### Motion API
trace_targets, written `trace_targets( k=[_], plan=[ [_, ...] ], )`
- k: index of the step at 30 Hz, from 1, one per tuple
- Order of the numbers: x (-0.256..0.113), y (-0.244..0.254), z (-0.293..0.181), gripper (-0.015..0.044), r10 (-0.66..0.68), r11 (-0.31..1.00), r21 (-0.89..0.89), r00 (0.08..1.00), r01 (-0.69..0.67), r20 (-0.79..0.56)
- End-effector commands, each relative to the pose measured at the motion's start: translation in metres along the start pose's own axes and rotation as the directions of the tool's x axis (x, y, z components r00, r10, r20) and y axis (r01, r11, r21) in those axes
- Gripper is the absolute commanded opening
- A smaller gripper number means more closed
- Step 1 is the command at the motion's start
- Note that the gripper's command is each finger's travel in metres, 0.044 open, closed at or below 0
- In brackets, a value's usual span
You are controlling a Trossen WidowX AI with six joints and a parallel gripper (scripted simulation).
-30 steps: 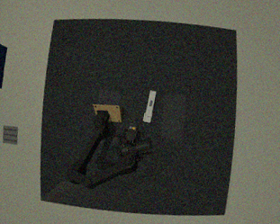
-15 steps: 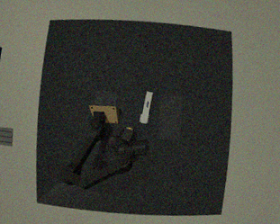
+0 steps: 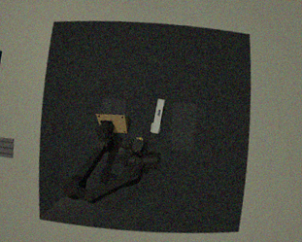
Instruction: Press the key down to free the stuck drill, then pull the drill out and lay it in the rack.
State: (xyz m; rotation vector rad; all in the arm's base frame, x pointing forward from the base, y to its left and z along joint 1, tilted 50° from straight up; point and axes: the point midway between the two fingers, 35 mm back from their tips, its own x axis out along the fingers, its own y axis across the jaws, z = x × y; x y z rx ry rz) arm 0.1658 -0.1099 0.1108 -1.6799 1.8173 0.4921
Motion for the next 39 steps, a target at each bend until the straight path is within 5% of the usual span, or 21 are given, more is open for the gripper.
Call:
trace_targets(
  k=[1,19,35,39],
  plan=[
    [0.005,0.001,0.000,0.0000,0.003,1.000,-0.006,1.000,-0.003,-0.005],
    [0.025,0.005,0.000,0.0000,0.003,1.000,-0.006,1.000,-0.003,-0.006],
    [0.020,0.003,-0.001,0.0420,-0.002,1.000,-0.010,1.000,0.002,-0.004],
    [0.008,0.003,0.000,0.0440,0.001,1.000,-0.008,1.000,-0.001,-0.003]
  ],
)
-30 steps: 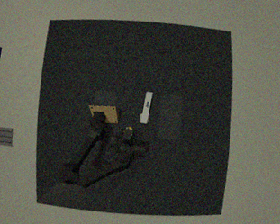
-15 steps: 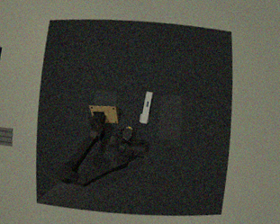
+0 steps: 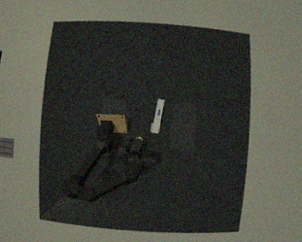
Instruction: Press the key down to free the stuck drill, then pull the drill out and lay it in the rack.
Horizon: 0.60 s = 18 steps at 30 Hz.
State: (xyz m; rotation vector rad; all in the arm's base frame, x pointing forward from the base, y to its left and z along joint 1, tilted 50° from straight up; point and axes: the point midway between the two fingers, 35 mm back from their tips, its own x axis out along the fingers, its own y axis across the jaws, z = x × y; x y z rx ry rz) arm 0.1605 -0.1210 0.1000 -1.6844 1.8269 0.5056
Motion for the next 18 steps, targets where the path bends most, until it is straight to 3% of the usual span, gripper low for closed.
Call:
trace_targets(
  k=[1,14,18],
  plan=[
    [-0.013,-0.002,0.000,0.0440,-0.005,1.000,0.006,1.000,0.005,0.000],
    [-0.071,-0.002,0.000,0.0440,-0.002,1.000,0.005,1.000,0.002,0.001],
    [-0.073,-0.005,0.007,0.0440,-0.014,1.000,0.000,1.000,0.014,0.014]
  ],
)
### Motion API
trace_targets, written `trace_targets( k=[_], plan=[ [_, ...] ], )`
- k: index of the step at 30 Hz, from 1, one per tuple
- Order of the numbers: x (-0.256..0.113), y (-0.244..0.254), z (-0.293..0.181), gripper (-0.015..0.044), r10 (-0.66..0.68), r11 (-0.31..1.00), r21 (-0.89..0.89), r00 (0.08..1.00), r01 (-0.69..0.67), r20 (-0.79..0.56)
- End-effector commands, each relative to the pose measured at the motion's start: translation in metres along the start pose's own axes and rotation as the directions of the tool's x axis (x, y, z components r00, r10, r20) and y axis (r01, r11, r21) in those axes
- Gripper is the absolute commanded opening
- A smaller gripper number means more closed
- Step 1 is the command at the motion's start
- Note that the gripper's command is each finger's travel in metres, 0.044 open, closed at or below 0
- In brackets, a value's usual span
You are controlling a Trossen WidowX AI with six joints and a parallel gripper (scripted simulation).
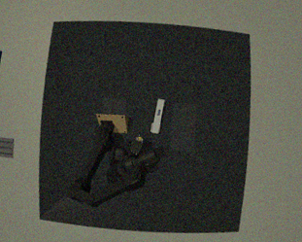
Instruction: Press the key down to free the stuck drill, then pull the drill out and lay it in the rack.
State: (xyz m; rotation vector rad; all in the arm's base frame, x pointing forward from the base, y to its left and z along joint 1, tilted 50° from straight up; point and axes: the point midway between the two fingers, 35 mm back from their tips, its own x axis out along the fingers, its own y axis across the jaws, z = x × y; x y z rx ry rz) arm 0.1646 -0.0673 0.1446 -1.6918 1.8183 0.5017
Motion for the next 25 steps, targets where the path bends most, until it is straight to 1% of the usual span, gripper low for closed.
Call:
trace_targets(
  k=[1,7,12,18,20,25],
  plan=[
    [-0.009,-0.006,0.013,0.0440,-0.016,1.000,-0.001,0.999,0.016,0.034],
    [-0.057,-0.018,0.077,0.0440,-0.067,0.997,-0.017,0.982,0.071,0.178],
    [-0.100,-0.006,0.132,0.0440,-0.074,0.995,-0.044,0.957,0.090,0.279],
    [-0.149,0.037,0.195,0.0440,-0.048,0.992,-0.094,0.928,0.089,0.369],
    [-0.159,0.053,0.214,0.0440,-0.064,0.986,-0.115,0.905,0.123,0.420],
    [-0.185,0.106,0.249,0.0440,-0.020,0.980,-0.166,0.892,0.107,0.452]
  ],
)
